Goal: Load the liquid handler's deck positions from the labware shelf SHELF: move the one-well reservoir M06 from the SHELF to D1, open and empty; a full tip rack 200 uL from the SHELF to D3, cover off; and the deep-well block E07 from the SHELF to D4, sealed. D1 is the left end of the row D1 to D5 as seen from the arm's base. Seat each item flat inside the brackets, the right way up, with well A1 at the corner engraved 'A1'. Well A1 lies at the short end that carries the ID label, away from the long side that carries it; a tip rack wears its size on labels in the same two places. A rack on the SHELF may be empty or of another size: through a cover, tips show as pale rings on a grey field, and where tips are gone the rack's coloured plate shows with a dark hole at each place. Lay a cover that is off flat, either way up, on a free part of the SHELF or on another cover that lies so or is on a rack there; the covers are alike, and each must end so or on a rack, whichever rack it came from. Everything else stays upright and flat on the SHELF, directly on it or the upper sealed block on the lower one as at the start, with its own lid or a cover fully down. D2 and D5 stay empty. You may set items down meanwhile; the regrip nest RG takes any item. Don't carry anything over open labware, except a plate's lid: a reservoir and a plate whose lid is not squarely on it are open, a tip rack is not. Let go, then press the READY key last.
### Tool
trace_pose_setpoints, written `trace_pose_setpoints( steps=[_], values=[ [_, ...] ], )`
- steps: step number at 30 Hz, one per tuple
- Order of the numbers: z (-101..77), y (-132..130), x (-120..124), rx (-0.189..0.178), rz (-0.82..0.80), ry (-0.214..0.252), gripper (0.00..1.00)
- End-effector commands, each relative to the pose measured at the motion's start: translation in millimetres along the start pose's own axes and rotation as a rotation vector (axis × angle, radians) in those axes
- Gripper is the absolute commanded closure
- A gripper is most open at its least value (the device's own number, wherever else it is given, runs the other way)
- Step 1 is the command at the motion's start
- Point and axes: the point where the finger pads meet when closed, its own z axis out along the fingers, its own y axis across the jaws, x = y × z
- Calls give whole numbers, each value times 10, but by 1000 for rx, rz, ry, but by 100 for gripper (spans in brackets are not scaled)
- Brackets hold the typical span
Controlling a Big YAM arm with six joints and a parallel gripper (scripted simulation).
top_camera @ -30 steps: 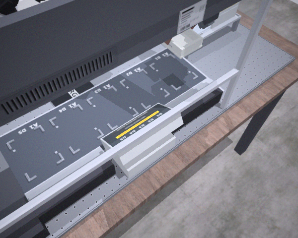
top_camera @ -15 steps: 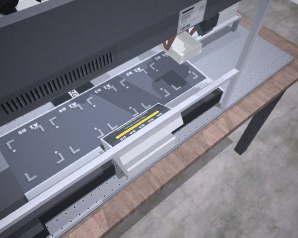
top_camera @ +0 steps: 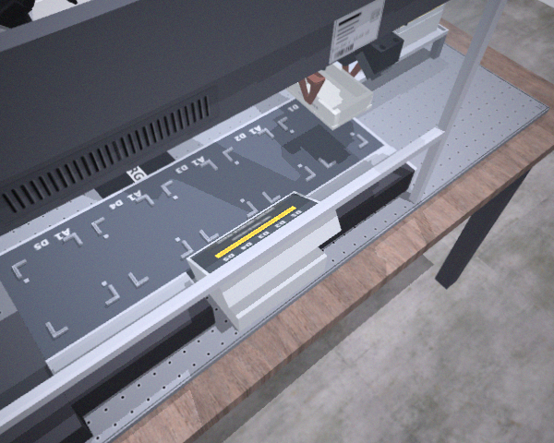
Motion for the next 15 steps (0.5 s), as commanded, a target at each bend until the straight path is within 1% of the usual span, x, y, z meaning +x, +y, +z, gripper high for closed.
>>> trace_pose_setpoints(
  steps=[1, 5, 7, 10, 12, 15],
  values=[
    [51, 98, -58, -13, -8, -10, 100],
    [140, 53, -21, -9, 0, -4, 100],
    [148, 110, -62, -14, -9, -11, 100],
    [152, 101, -27, -15, -10, -12, 100],
    [226, 58, -29, -9, -1, -4, 100],
    [275, 62, -30, -10, -1, -4, 100]
  ],
)
